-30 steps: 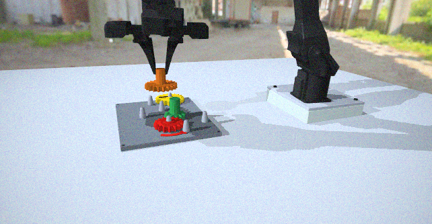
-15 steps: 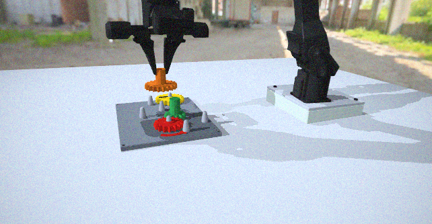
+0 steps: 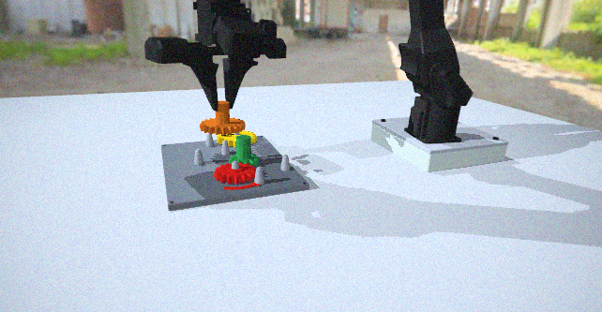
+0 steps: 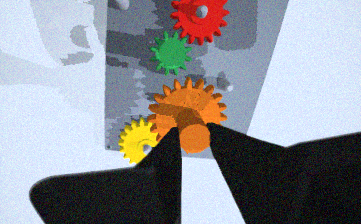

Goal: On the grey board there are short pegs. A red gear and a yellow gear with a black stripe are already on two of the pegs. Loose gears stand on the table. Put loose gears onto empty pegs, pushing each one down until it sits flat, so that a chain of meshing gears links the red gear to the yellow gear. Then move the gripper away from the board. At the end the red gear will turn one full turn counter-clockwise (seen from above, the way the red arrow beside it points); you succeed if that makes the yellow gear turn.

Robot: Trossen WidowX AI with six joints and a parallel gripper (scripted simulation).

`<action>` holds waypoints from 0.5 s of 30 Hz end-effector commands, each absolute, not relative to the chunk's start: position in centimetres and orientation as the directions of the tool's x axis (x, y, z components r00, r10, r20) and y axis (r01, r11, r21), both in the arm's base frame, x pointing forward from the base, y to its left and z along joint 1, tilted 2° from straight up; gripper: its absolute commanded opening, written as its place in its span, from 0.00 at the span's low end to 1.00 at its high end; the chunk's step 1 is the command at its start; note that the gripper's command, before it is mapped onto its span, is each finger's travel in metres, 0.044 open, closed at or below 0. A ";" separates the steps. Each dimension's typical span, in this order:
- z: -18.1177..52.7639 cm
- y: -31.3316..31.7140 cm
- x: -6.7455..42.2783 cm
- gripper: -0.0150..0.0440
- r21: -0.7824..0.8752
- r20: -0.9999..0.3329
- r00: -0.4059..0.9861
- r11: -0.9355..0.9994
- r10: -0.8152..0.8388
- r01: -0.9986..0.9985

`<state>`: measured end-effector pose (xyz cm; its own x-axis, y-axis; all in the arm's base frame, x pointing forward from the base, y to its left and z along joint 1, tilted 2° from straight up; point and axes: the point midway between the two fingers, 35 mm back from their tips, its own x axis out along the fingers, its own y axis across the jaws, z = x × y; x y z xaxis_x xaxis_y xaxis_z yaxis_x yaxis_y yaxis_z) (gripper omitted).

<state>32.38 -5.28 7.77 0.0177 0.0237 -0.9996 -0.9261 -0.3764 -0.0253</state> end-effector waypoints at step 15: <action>5.0 -5.2 32.3 0.25 -0.017 -1.000 0.010 -0.295 0.025 -0.955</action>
